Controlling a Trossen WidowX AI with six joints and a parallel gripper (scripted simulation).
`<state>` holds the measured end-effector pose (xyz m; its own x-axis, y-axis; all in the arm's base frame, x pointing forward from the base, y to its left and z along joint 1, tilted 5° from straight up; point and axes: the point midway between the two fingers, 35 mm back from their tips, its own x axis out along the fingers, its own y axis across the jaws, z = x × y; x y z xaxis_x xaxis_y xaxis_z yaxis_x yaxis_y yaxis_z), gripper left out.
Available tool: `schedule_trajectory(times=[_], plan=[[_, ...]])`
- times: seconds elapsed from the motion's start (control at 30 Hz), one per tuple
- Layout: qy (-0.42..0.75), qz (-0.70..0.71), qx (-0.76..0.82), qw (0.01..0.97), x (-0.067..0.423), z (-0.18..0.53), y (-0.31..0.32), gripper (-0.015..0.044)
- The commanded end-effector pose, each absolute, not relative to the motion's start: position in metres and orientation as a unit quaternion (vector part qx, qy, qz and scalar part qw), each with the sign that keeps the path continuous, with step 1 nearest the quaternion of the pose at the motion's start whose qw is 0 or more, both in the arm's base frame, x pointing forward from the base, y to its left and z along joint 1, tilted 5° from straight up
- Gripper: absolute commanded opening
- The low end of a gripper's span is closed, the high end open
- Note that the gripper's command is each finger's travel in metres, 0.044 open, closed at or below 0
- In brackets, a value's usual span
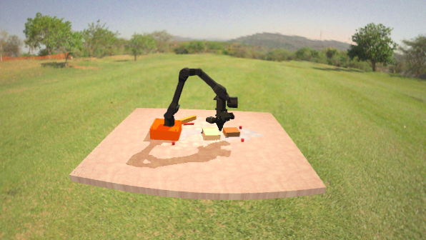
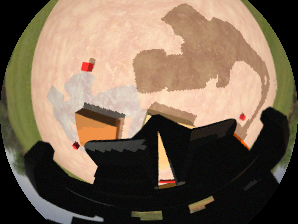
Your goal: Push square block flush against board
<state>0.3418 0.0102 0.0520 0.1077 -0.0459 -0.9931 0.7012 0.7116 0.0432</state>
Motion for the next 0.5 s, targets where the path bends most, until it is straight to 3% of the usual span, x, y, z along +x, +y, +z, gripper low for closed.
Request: schedule_trajectory(times=[0.0,0.47], plan=[[0.628,-0.235,0.224,0.707,0.337,0.049,0.018,0.0],[0.669,-0.075,0.05,0.738,0.325,0.047,0.054,0.0]])
